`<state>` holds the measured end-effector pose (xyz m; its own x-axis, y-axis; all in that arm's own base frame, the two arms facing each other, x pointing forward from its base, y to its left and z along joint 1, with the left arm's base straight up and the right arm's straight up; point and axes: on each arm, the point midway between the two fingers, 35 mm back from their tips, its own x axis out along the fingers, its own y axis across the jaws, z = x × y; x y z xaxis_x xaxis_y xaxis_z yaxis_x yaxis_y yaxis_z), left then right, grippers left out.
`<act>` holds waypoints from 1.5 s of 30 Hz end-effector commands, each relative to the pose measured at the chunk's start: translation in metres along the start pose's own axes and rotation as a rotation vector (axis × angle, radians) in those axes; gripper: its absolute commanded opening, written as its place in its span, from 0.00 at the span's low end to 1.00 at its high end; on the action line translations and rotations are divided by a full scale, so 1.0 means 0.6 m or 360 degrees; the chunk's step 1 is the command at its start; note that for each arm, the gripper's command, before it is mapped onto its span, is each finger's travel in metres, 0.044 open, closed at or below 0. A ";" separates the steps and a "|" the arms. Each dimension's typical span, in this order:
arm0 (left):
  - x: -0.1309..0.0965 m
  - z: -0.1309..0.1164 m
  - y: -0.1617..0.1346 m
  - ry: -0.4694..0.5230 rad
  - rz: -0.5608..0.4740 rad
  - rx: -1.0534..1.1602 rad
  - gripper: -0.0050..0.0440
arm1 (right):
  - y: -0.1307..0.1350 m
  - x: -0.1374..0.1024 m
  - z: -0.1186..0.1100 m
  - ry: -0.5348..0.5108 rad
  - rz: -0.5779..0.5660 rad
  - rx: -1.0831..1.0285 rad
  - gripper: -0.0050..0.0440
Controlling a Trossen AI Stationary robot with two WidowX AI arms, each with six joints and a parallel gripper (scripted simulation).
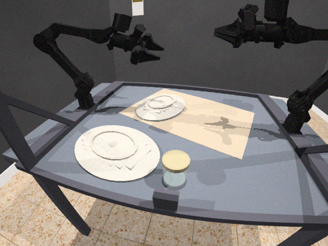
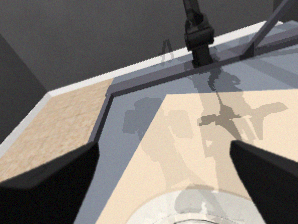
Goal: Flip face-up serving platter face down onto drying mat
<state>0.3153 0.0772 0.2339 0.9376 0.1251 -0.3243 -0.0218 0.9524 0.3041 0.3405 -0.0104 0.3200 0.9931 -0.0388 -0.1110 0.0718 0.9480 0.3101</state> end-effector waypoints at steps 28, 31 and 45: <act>-0.076 0.190 -0.068 -0.0693 -0.0088 -0.0460 0.92 | 0.019 -0.048 0.020 -0.0298 0.0097 -0.0479 0.43; -0.078 0.191 -0.067 -0.0697 -0.0093 -0.0472 0.92 | 0.020 -0.050 0.022 -0.0305 0.0100 -0.0492 0.43; -0.079 0.192 -0.067 -0.0701 -0.0101 -0.0492 0.92 | 0.019 -0.049 0.009 -0.0287 0.0105 -0.0513 0.43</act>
<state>0.3158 -0.0001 0.3228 0.9988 -0.0002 0.0498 0.0001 1.0000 0.0023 0.3160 -0.0006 0.3233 0.9988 -0.0020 0.0498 0.0019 1.0000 0.0034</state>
